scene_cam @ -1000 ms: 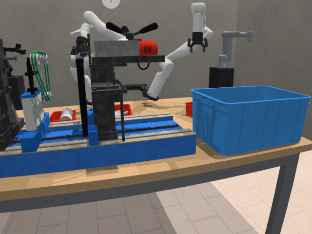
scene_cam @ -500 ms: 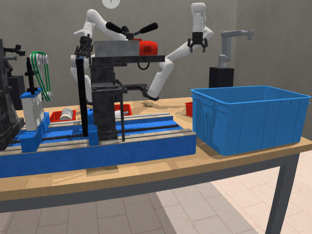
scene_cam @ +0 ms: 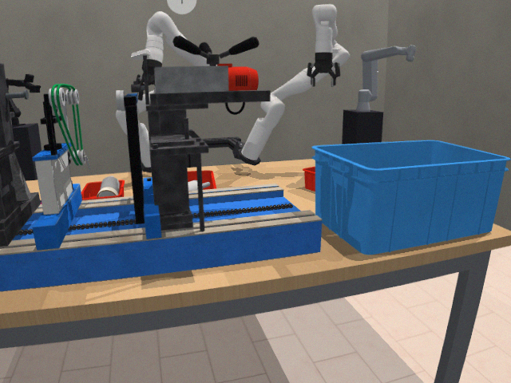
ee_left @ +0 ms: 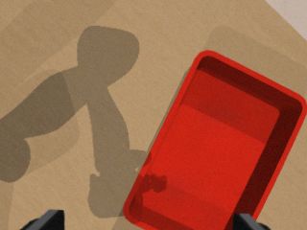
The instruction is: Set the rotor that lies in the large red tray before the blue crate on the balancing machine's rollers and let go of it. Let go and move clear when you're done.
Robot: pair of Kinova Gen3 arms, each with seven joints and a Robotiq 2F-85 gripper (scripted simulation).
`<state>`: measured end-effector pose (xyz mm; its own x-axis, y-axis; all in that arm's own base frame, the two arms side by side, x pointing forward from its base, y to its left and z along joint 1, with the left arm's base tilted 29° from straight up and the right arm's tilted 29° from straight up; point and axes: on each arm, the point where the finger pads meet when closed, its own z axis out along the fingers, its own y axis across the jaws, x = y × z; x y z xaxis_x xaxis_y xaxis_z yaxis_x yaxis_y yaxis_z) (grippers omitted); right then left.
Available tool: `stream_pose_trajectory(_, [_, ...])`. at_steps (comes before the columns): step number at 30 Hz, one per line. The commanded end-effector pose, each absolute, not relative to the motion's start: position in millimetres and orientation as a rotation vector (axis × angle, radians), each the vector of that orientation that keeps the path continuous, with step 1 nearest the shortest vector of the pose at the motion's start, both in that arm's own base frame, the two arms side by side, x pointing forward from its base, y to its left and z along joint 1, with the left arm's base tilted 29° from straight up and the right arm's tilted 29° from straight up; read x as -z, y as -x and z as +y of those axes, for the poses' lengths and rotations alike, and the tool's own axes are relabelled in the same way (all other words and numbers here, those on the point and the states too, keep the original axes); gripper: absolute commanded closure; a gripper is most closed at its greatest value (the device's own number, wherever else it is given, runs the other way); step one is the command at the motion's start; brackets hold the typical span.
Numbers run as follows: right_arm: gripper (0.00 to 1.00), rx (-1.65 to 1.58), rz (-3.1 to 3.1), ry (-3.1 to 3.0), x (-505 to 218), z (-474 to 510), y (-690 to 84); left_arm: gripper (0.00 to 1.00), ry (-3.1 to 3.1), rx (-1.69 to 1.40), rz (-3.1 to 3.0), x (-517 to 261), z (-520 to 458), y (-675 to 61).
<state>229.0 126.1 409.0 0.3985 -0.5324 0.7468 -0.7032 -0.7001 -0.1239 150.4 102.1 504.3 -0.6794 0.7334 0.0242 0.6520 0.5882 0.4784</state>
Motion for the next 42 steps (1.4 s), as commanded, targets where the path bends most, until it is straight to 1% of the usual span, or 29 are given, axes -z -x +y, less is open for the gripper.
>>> stream_pose_trajectory(1, [0.002,-1.112,-1.118,-2.477,-402,145,-236,0.002,-1.163,-0.688,2.639,-504,102,-150])
stream_pose_trajectory(18, [0.002,-1.009,-1.136,-2.521,-391,172,-245,0.002,-1.163,-0.688,2.639,-504,102,-150])
stream_pose_trajectory(42, [0.002,-0.692,-1.179,-2.630,-358,251,-273,0.002,-1.163,-0.688,2.639,-504,102,-150])
